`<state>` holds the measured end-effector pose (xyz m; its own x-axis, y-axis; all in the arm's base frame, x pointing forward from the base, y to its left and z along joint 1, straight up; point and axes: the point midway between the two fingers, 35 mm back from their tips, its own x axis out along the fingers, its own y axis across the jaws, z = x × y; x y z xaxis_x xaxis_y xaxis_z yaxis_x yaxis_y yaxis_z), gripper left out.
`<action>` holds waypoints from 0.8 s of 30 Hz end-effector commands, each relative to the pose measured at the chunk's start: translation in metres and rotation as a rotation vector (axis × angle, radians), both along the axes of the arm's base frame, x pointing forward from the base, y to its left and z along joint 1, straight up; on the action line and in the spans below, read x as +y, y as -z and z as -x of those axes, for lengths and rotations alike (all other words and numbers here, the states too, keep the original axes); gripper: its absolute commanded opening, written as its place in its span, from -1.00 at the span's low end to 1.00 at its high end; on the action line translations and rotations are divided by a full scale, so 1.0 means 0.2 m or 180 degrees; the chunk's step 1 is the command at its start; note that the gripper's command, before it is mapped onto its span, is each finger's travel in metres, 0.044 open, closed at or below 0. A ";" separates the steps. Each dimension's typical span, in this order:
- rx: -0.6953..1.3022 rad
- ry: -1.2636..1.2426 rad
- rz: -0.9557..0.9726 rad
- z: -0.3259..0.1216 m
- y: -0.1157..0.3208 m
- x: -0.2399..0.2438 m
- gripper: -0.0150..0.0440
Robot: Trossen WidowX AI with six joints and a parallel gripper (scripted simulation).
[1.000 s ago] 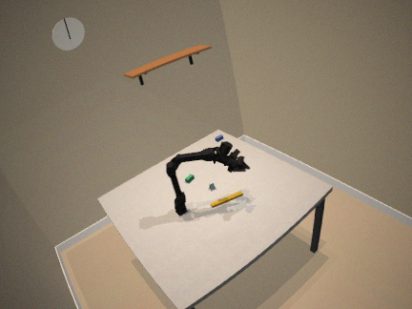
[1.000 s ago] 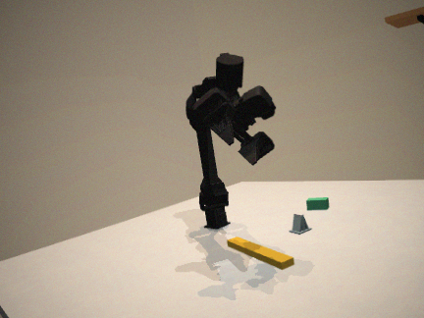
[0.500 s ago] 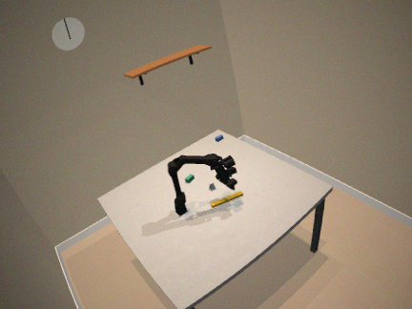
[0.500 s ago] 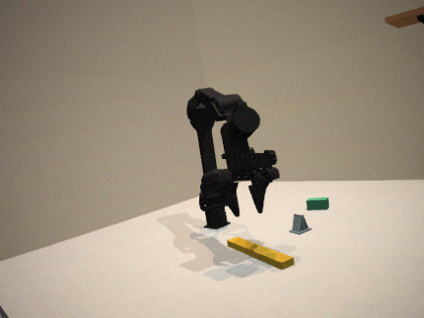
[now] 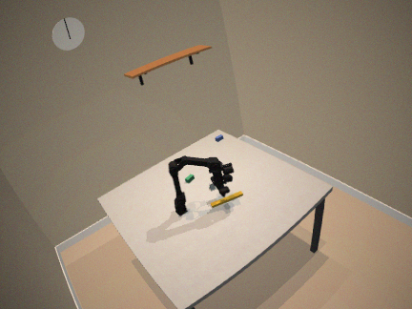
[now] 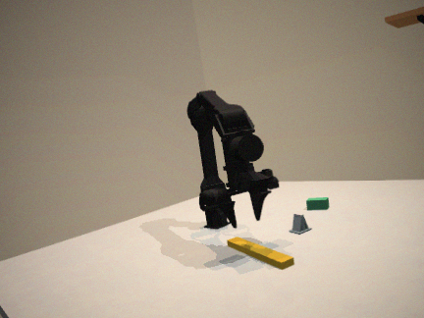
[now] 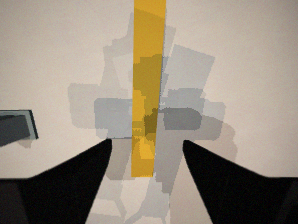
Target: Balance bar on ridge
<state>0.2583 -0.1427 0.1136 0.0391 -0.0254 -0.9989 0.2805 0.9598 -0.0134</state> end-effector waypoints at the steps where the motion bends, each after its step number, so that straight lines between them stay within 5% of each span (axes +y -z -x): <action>1: 0.0037 0.0022 -0.0034 0.01 0.09 0.01 0.58; 24: 0.0038 0.0021 -0.0034 0.00 0.31 0.01 0.58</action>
<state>0.2582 -0.1426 0.0580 0.0302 -0.0202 -0.9993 0.2818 0.9594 -0.0108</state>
